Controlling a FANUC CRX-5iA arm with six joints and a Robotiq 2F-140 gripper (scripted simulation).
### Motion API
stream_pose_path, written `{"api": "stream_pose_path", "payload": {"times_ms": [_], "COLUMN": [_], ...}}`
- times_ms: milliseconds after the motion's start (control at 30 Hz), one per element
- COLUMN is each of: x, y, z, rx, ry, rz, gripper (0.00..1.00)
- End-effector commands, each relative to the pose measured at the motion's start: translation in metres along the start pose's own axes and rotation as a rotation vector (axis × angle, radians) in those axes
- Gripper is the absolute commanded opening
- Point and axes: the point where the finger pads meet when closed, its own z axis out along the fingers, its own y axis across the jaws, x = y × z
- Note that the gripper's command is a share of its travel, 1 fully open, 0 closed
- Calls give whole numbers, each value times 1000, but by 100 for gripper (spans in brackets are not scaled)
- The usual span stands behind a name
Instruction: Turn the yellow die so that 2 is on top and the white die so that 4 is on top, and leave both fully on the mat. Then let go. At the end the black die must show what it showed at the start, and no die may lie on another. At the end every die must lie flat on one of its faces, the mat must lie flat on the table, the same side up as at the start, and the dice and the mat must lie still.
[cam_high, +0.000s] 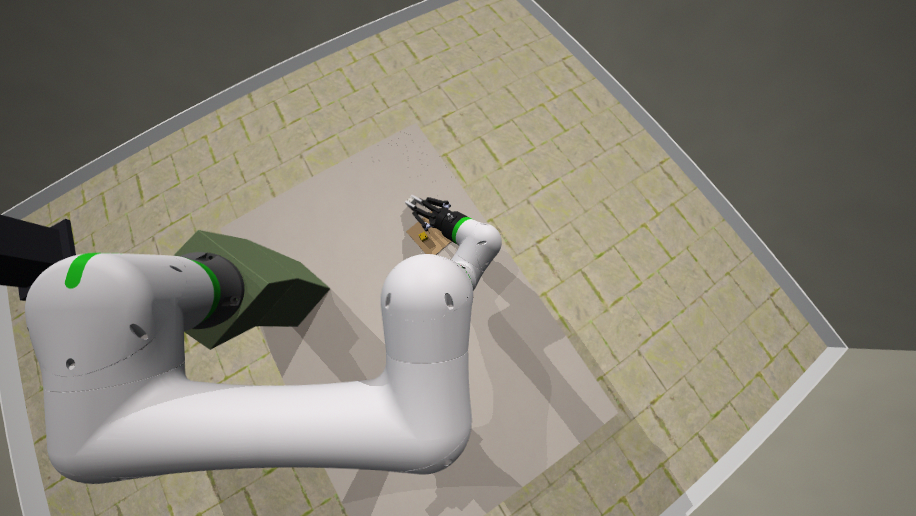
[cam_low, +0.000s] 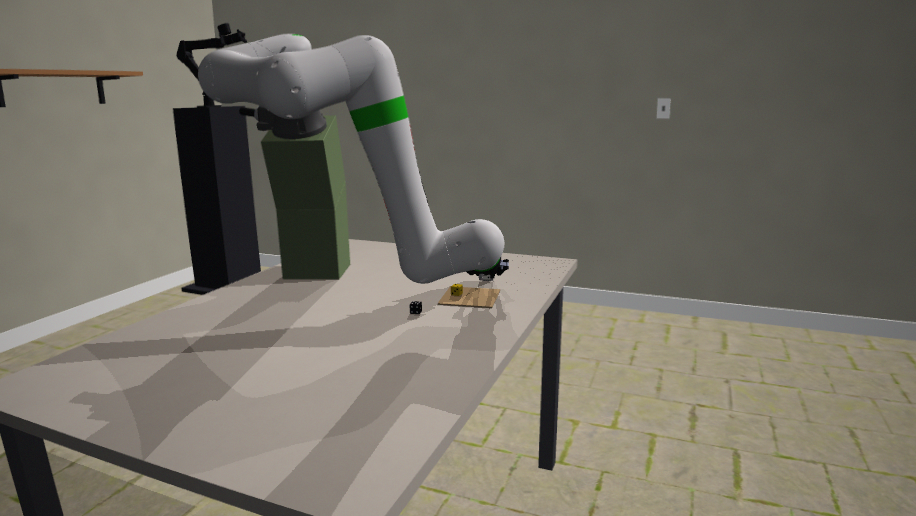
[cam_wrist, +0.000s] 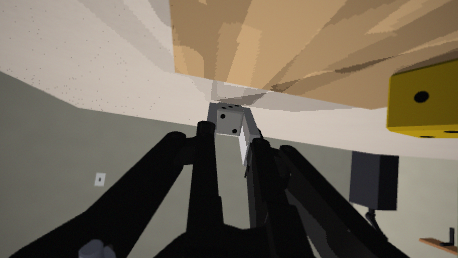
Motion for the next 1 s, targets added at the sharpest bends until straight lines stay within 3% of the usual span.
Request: {"api": "stream_pose_path", "payload": {"times_ms": [0,300,967], "x": [0,0,0], "y": [0,0,0], "z": [0,0,0], "rx": [0,0,0], "ry": [0,0,0], "rz": [0,0,0], "gripper": [13,13,25]}}
